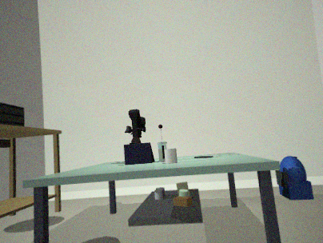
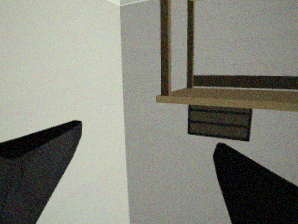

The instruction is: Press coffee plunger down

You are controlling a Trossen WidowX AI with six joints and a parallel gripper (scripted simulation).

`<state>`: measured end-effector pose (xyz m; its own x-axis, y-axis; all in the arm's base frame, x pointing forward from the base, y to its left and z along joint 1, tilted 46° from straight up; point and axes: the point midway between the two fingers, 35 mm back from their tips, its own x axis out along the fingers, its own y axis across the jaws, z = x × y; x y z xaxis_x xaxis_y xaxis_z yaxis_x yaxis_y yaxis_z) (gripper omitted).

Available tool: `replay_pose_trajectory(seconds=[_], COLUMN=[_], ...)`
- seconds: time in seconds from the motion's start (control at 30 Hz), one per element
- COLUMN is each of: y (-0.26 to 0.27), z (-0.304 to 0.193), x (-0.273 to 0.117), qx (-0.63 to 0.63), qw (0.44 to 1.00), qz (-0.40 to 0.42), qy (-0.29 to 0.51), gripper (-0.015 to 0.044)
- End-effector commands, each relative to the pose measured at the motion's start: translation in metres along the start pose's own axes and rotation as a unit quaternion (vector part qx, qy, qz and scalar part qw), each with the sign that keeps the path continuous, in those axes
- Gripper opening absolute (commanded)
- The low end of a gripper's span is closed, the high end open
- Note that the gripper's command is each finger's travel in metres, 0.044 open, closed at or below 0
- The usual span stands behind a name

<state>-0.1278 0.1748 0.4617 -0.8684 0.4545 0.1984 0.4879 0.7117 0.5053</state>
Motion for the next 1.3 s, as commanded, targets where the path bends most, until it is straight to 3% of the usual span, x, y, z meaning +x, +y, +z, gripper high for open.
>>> replay_pose_trajectory(seconds=[0.0,0.37,0.6,0.73,1.0,1.27], y=[0.002,0.072,0.122,0.127,0.132,0.087], z=[0.002,0.053,0.107,0.118,0.144,0.150], x=[-0.001,-0.046,-0.129,-0.157,-0.270,-0.393], qx=[-0.004,-0.140,-0.235,-0.237,-0.271,-0.273], qw=[1.000,0.970,0.895,0.872,0.760,0.642], qz=[0.003,0.142,0.215,0.237,0.265,0.225], qy=[-0.003,-0.139,-0.312,-0.357,-0.528,-0.680], gripper=[0.0426,0.0440,0.0440,0.0440,0.0440,0.0440])
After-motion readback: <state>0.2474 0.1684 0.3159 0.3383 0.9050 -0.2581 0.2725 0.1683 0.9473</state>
